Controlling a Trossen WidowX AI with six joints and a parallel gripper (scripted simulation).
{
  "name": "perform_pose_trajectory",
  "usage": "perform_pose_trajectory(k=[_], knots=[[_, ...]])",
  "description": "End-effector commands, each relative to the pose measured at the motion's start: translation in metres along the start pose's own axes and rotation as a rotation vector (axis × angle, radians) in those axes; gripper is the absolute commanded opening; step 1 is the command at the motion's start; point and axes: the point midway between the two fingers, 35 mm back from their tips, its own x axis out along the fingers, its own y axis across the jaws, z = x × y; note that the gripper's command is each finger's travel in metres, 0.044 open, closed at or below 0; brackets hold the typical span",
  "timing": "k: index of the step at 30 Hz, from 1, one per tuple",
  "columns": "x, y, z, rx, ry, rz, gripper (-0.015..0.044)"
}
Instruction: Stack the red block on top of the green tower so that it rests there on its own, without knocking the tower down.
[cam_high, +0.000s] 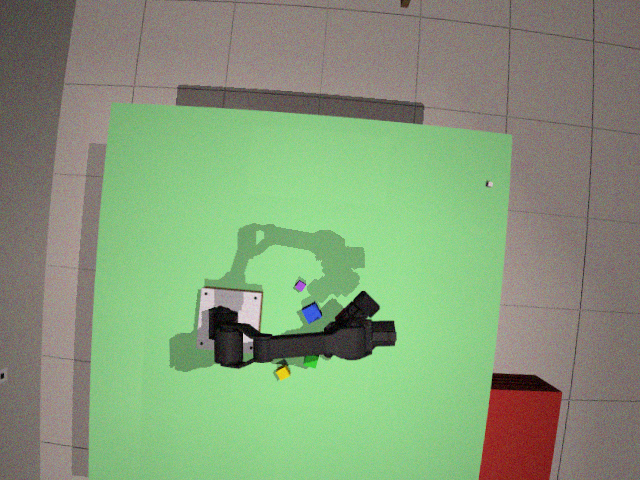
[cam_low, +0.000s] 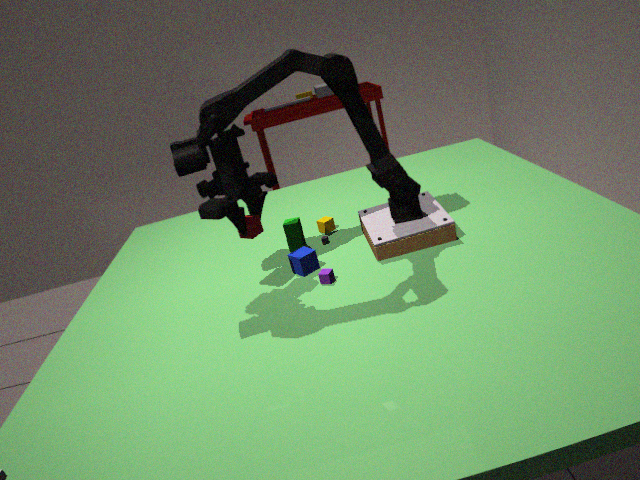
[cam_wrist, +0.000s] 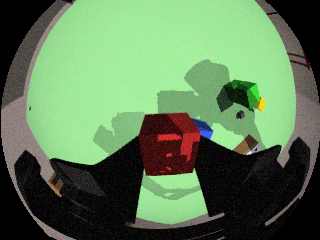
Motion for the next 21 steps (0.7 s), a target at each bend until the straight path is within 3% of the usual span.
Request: perform_pose_trajectory(k=[1,21], knots=[[0.0,-0.019,0.008,-0.005,0.002,0.0,0.0],[0.001,-0.129,0.034,-0.005,0.0,-0.009,0.0]])
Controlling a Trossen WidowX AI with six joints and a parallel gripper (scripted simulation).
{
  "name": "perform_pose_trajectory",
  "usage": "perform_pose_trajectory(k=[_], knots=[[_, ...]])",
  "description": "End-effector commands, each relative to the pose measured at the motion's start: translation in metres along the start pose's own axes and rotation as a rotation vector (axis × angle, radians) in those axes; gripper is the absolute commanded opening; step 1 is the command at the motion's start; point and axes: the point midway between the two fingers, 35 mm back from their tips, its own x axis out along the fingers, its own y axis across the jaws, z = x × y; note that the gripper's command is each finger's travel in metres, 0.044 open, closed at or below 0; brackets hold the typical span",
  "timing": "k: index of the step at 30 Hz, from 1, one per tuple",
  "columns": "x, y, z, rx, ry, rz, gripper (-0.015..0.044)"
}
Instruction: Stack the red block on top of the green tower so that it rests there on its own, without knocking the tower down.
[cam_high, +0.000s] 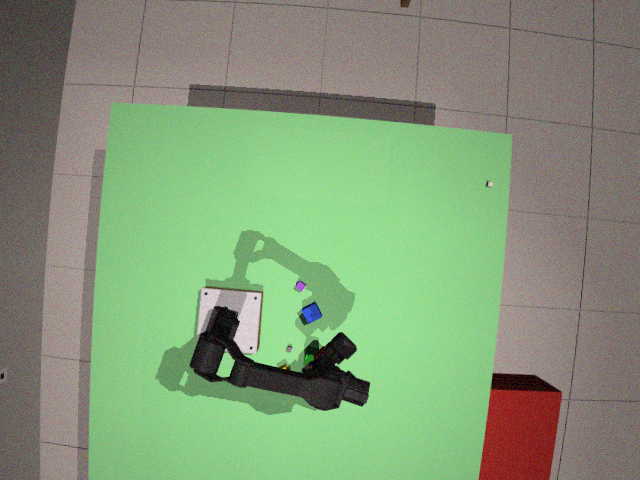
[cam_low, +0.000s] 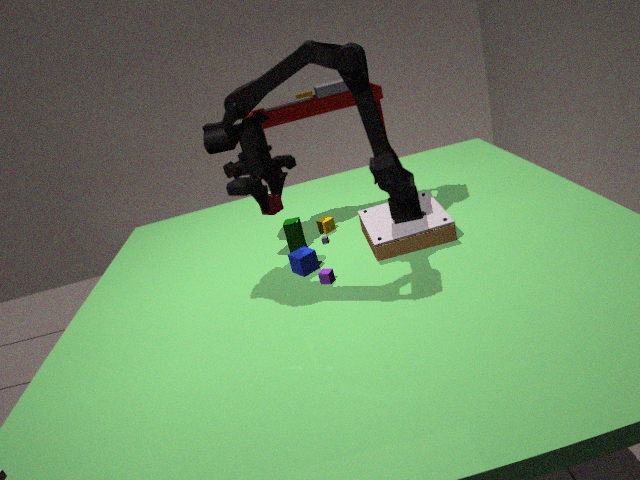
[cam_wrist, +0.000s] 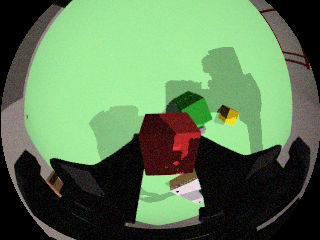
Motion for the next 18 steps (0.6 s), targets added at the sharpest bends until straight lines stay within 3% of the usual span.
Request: perform_pose_trajectory(k=[1,8,18], knots=[[0.001,-0.018,0.0,-0.004,0.002,0.002,0.0],[0.003,-0.05,-0.002,-0.004,0.002,0.002,0.0],[0.023,-0.05,-0.002,-0.004,0.003,0.002,0.0]])
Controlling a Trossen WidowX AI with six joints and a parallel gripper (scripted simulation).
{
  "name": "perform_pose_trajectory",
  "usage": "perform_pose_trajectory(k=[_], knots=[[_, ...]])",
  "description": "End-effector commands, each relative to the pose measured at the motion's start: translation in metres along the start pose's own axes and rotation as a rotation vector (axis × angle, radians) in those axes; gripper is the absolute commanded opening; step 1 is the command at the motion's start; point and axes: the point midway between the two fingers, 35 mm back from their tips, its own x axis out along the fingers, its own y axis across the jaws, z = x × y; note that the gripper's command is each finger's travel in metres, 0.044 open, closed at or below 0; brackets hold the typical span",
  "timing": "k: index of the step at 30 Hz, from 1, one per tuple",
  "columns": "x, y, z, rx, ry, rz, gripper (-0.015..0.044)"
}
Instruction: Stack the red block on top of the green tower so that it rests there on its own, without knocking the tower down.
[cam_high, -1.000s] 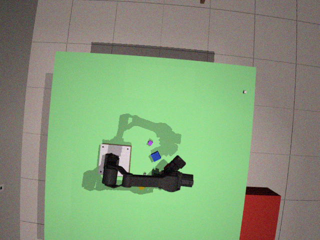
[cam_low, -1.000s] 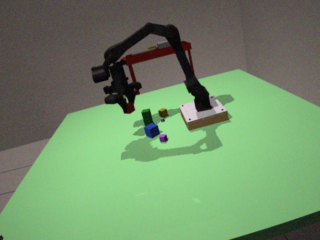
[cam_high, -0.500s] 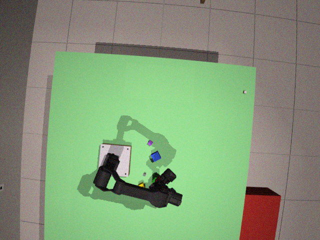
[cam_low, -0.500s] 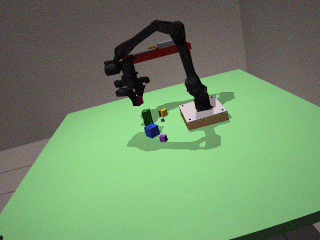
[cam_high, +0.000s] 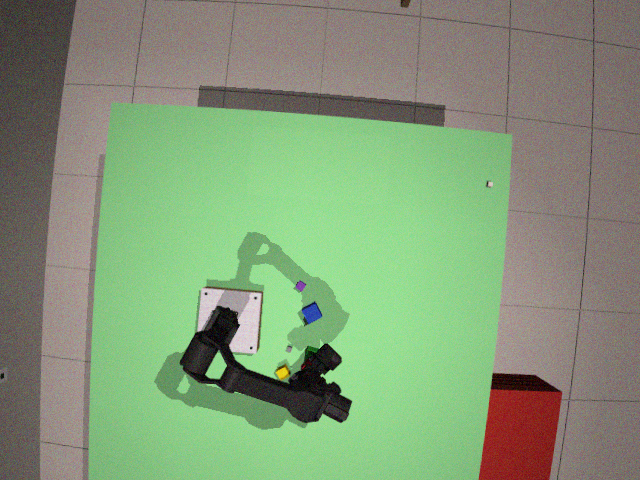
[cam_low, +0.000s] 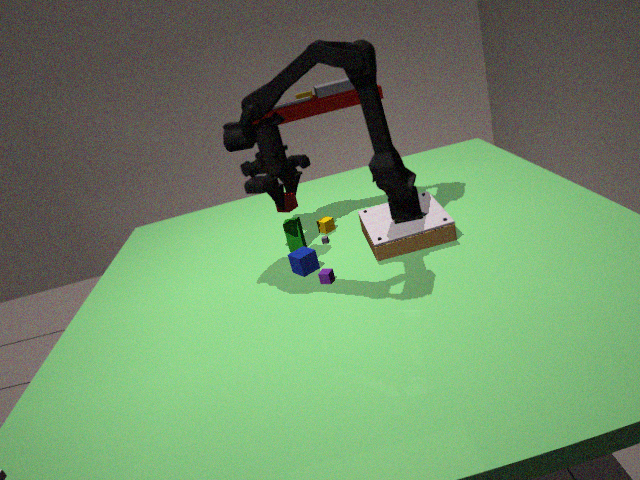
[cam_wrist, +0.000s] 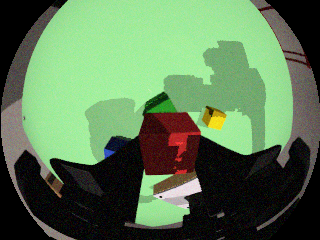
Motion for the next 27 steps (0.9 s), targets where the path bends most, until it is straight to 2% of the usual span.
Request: perform_pose_trajectory(k=[1,7,27], knots=[[0.009,0.0,-0.001,-0.004,0.003,0.002,0.0],[0.031,0.0,-0.001,-0.004,0.003,0.002,0.0],[0.032,0.0,-0.001,-0.004,0.003,0.002,0.0]])
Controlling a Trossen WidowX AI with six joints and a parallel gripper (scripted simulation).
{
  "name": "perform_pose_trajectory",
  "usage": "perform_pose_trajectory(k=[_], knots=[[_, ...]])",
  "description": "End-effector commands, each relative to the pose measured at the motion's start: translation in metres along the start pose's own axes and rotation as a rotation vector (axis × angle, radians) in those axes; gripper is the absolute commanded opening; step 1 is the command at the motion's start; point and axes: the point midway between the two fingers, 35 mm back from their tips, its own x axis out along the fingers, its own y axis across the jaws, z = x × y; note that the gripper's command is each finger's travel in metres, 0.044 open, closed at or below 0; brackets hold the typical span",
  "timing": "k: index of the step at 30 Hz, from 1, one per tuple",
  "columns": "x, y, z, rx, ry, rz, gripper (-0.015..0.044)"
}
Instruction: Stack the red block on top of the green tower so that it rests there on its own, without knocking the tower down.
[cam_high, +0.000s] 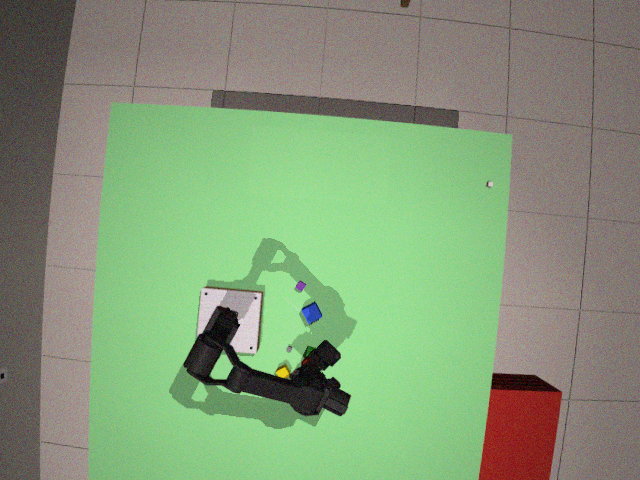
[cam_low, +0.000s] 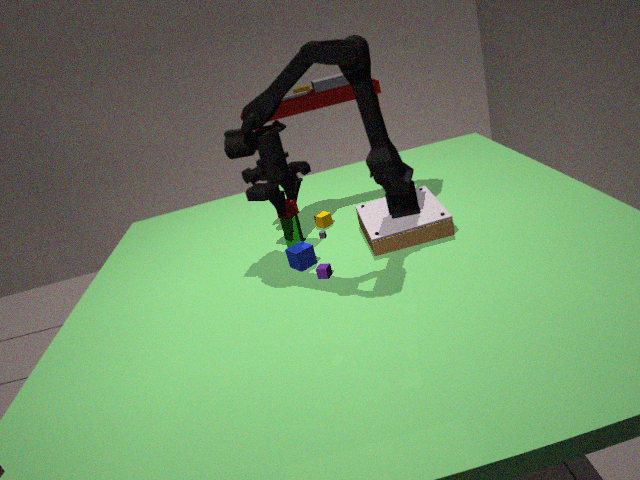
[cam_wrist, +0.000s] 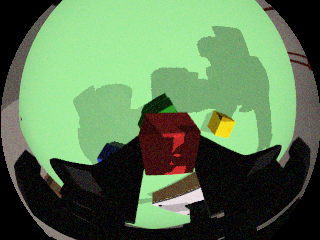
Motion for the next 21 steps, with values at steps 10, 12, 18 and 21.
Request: perform_pose_trajectory(k=[10,12,18,21], knots=[[0.0013,0.0004,0.0,0.004,0.001,0.002,0.0],[0.0006,0.0004,0.0,0.004,0.001,0.002,0.0],[0.0005,0.0,0.0,0.0,0.0,0.0,0.0105],[0.0005,0.0,0.0,0.0,0.0,0.0,0.0184]])
